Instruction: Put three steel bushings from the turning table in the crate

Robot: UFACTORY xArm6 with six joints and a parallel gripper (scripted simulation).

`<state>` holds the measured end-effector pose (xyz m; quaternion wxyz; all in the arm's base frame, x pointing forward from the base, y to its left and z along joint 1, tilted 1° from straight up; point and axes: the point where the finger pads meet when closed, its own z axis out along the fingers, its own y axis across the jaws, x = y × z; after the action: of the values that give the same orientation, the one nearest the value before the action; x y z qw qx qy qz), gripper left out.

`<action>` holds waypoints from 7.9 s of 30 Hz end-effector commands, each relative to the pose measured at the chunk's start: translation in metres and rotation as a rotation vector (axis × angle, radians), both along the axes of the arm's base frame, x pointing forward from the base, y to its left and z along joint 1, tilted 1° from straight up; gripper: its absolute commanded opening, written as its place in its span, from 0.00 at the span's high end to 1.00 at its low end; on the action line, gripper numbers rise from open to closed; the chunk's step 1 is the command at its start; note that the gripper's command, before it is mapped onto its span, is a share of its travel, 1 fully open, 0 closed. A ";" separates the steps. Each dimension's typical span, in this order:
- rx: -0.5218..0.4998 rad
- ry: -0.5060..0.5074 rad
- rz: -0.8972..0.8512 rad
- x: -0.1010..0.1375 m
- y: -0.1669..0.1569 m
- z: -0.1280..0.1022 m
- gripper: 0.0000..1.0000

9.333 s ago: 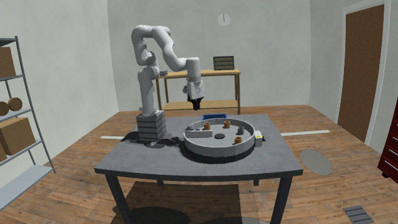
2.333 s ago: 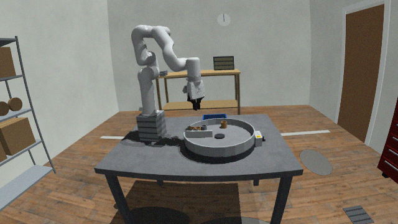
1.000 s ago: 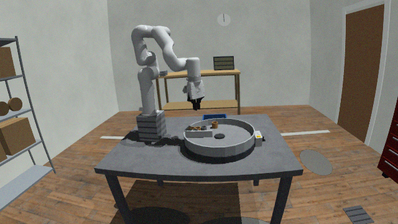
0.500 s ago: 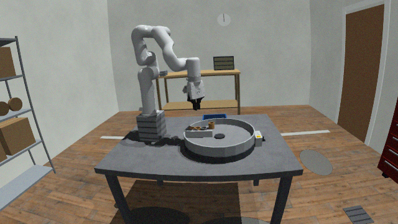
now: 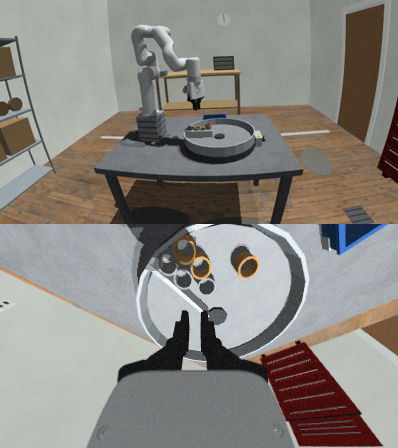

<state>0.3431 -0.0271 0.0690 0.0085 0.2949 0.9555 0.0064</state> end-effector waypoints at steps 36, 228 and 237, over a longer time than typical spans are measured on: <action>0.000 -0.004 0.000 0.001 0.000 0.001 0.84; 0.392 0.573 0.008 0.039 -0.001 -0.085 0.90; 0.393 0.573 0.008 0.039 -0.001 -0.085 0.90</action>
<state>0.3810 -0.0280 -0.0170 -0.3173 0.2774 0.9005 0.1067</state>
